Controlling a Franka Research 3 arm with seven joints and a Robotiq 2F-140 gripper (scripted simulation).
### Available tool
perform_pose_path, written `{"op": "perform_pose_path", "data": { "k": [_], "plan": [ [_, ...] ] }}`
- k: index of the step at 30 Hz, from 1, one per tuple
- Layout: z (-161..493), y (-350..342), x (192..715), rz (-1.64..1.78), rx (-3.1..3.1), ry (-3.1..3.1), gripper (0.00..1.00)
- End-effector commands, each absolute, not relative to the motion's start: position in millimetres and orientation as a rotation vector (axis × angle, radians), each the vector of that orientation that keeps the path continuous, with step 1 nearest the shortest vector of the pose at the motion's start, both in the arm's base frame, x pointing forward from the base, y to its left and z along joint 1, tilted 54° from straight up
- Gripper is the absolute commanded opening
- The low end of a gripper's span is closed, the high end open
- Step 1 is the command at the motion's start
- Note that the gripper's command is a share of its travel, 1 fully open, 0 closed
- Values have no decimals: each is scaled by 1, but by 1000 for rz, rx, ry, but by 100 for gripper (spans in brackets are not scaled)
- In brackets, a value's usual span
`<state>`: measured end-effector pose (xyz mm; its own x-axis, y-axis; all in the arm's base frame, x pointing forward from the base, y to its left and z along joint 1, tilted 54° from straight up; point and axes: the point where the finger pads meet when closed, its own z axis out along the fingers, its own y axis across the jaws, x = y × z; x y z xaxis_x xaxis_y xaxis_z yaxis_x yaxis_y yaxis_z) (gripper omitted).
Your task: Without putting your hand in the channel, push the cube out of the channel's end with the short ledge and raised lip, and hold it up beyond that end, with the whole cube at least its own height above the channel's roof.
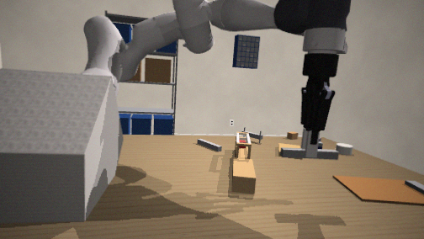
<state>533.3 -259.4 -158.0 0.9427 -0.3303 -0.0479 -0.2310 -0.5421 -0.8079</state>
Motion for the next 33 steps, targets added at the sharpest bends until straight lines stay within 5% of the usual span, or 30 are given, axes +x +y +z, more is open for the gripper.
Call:
{"op": "perform_pose_path", "data": {
  "k": [1,33],
  "plan": [
    [-158,-260,532,-130,-2167,399,0],
    [-143,-255,518,154,-1979,965,0]
  ]
}}
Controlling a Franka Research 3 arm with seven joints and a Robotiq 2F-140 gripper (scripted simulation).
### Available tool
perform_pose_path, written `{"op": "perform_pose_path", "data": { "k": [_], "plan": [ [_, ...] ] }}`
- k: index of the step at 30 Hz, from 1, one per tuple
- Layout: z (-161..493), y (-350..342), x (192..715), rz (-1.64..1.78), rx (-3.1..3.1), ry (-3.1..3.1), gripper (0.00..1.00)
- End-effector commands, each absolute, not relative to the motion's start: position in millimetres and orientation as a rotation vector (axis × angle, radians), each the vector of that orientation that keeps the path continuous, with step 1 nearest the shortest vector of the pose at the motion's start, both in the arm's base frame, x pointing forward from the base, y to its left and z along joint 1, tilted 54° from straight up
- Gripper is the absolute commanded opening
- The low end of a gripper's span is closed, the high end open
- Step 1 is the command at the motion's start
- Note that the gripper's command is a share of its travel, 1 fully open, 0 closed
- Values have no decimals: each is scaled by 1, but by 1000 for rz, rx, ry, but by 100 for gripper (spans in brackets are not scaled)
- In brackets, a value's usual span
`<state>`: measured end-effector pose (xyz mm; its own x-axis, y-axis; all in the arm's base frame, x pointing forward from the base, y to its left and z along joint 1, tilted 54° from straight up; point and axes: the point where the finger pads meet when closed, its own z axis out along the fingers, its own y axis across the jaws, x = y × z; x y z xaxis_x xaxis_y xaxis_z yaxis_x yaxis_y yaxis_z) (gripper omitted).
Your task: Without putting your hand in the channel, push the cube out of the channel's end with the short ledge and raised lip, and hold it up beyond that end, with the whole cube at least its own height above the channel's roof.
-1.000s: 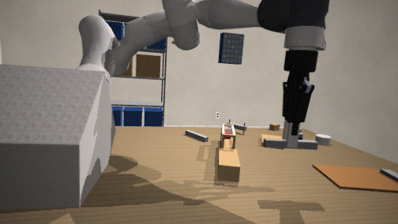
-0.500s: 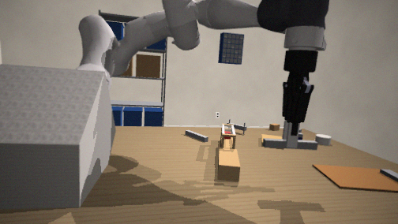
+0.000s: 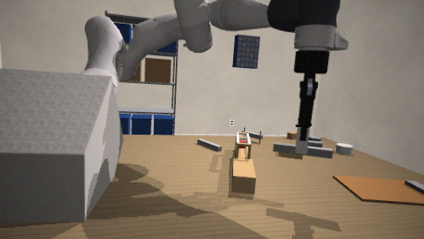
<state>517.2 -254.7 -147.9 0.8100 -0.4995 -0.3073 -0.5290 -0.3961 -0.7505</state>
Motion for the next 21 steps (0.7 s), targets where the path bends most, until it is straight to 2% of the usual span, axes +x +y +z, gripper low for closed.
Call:
{"op": "perform_pose_path", "data": {
  "k": [1,21],
  "plan": [
    [-141,-254,517,194,-1941,1044,0],
    [-95,-204,463,525,-1547,1581,0]
  ]
}}
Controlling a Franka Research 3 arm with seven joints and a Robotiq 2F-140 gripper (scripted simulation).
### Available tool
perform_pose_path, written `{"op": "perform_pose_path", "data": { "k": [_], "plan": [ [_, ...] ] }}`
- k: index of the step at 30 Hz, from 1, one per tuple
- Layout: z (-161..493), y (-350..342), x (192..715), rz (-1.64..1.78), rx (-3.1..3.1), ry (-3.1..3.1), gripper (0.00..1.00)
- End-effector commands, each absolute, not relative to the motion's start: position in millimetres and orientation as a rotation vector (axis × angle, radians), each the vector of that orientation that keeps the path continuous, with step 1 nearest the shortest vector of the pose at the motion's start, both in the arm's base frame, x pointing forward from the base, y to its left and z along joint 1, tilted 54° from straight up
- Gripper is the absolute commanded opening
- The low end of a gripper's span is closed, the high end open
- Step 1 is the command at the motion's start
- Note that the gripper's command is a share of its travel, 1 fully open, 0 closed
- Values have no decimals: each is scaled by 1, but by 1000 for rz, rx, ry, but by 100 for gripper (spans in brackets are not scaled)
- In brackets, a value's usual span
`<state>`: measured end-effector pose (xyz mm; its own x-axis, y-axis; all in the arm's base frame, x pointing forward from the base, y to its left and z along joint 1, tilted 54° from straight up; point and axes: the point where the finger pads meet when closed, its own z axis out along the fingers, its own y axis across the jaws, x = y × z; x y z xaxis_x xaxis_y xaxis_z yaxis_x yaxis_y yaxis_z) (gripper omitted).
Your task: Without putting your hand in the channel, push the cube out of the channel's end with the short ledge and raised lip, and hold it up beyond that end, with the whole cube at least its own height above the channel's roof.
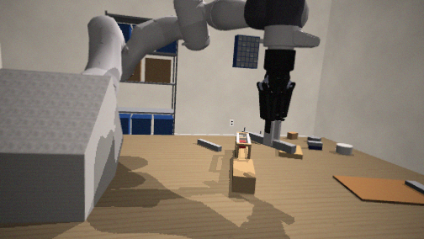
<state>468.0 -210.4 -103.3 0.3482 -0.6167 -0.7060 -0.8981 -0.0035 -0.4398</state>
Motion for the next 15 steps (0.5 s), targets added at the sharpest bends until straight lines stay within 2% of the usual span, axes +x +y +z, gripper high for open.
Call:
{"op": "perform_pose_path", "data": {
  "k": [1,8,9,15],
  "plan": [
    [-93,-200,460,542,-1523,1607,0],
    [-79,-177,439,664,-1338,1774,0],
    [-78,-175,436,385,-1712,1320,0],
    [-73,-166,428,336,-1803,1172,0]
  ]
}}
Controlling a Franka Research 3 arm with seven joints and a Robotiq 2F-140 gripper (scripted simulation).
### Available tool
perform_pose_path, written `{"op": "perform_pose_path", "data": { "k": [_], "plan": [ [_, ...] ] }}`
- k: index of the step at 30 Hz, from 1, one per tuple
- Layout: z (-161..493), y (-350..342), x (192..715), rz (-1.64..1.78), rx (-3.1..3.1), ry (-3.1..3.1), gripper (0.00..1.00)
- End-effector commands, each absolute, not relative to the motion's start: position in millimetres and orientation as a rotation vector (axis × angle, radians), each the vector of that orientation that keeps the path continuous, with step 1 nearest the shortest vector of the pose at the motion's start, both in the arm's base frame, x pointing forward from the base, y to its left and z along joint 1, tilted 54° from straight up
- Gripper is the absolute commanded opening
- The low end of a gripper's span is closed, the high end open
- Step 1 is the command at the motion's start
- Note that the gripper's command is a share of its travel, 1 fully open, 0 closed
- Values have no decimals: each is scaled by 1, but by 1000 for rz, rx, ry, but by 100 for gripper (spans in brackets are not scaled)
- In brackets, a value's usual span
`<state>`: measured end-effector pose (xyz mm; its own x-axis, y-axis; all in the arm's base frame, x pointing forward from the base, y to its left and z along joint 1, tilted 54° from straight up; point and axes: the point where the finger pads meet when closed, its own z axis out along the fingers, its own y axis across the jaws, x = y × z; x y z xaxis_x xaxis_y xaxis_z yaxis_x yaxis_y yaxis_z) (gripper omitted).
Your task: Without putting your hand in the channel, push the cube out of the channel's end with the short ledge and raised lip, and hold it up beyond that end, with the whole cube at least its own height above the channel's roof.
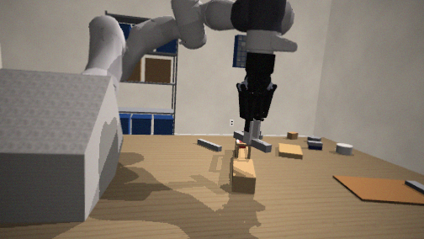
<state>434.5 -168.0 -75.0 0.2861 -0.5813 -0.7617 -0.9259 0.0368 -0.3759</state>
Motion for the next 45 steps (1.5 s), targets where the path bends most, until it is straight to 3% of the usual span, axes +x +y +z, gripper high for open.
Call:
{"op": "perform_pose_path", "data": {
  "k": [1,45],
  "plan": [
    [-73,-164,427,325,-1819,1144,0],
    [-110,-109,439,-233,-2201,-149,0]
  ]
}}
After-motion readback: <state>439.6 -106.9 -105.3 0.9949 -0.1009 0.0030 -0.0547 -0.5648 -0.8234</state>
